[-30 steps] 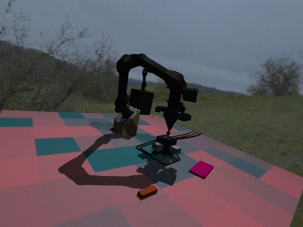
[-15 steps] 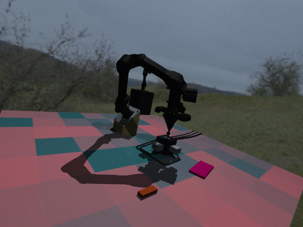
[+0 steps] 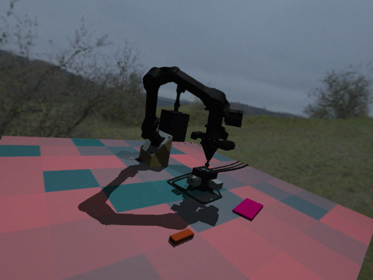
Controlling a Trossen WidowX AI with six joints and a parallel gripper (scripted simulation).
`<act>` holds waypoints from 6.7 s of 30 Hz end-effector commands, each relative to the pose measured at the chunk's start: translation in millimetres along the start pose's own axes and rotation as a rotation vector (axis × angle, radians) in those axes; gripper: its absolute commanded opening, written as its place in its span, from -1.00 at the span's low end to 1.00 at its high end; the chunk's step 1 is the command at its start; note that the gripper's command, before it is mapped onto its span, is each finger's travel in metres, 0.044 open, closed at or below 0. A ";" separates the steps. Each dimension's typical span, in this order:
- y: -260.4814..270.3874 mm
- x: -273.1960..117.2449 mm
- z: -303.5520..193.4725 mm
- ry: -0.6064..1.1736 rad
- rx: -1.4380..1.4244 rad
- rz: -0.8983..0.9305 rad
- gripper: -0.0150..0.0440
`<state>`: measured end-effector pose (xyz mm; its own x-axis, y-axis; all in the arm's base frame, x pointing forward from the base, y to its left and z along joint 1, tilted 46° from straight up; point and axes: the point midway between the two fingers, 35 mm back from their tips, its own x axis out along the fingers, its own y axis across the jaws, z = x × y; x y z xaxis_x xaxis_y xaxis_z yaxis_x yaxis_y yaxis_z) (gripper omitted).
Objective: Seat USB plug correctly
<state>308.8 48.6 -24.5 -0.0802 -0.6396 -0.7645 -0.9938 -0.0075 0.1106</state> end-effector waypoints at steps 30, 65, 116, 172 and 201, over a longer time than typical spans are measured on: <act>0.7 4.8 -0.2 -0.001 -0.005 0.002 -0.49; 0.7 9.0 -0.6 0.000 -0.005 0.002 -0.49; 0.7 15.1 -1.2 0.000 -0.005 0.002 -0.49; 0.6 15.4 0.1 -0.005 -0.004 -0.001 -0.40; 0.5 7.4 1.0 -0.006 -0.004 -0.002 -0.17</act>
<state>306.2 41.8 -33.6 -0.0794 -0.6387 -0.7653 -0.9930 -0.0166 0.1169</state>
